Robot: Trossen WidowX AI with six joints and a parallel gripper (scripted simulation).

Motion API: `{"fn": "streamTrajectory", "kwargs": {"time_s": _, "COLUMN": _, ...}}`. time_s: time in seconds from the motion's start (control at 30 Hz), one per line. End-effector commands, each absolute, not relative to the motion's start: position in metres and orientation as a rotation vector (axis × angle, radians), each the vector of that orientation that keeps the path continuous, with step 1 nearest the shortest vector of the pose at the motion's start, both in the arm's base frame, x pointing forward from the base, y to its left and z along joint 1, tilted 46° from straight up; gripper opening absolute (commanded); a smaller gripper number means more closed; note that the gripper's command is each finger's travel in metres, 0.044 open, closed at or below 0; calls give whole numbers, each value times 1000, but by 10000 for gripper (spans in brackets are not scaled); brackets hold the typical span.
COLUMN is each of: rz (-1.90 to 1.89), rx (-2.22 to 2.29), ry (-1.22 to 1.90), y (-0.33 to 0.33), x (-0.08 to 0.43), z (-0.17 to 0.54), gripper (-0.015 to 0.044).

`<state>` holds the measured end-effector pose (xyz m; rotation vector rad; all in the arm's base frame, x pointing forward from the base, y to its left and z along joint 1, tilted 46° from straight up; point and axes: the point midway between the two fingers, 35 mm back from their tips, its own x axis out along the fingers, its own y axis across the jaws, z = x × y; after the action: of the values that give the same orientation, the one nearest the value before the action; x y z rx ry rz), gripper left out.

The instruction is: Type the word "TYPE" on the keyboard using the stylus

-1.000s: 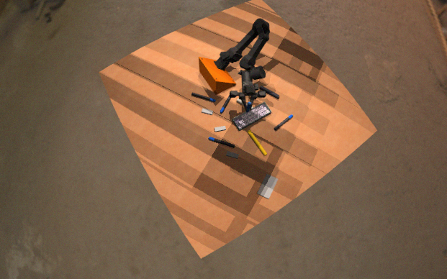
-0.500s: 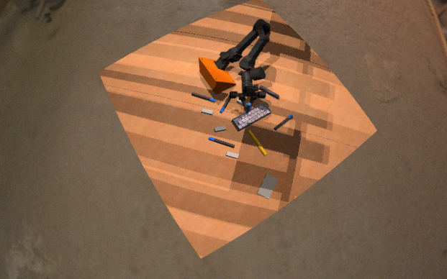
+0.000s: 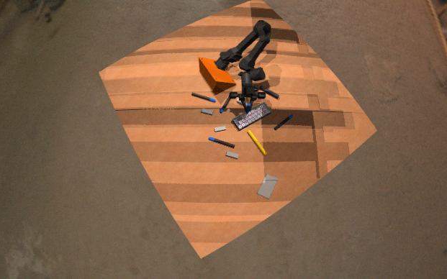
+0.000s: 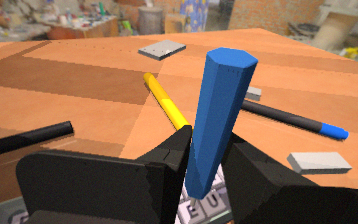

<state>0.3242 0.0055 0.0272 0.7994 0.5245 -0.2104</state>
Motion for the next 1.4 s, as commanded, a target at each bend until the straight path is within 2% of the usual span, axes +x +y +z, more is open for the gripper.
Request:
{"fn": "streamTrajectory", "kwargs": {"time_s": 0.0, "rz": -219, "rx": 801, "ry": 529, "y": 6, "x": 323, "z": 24, "gripper": 81}}
{"fn": "streamTrajectory", "kwargs": {"time_s": 1.37, "rz": -219, "rx": 800, "ry": 529, "y": 6, "x": 324, "z": 24, "gripper": 81}}
